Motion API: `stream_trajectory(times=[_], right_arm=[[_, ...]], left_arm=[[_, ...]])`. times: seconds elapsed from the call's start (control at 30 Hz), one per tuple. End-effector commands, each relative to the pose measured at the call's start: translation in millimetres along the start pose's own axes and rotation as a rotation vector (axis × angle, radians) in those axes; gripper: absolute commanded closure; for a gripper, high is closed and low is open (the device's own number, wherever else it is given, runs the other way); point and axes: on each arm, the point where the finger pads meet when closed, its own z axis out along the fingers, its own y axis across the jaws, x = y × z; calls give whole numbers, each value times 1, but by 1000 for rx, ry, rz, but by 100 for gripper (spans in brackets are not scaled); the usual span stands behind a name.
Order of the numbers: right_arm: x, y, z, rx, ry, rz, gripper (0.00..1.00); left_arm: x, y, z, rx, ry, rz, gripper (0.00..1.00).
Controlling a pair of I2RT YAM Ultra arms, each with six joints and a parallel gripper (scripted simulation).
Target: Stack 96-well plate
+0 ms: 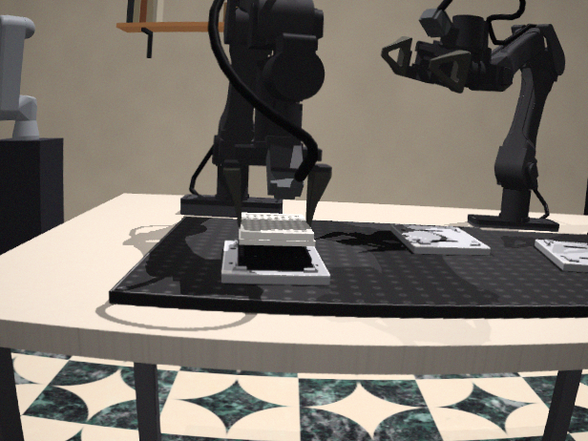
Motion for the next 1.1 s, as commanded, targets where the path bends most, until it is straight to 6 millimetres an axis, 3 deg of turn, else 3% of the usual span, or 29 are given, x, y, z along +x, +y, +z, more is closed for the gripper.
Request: stream_trajectory(times=[0.0,0.6,0.87,1.07], right_arm=[[0,-3,-4,-10,-4,2,21],[-7,-2,3,-4,-34,7,21],[-6,-4,28,-3,-20,12,21],[0,-5,34,-1,-2,8,21]], left_arm=[[0,-1,0,3,-6,-1,0],[0,-1,0,3,-6,-1,0],[0,-1,0,3,-6,-1,0],[0,-1,0,3,-6,-1,0]])
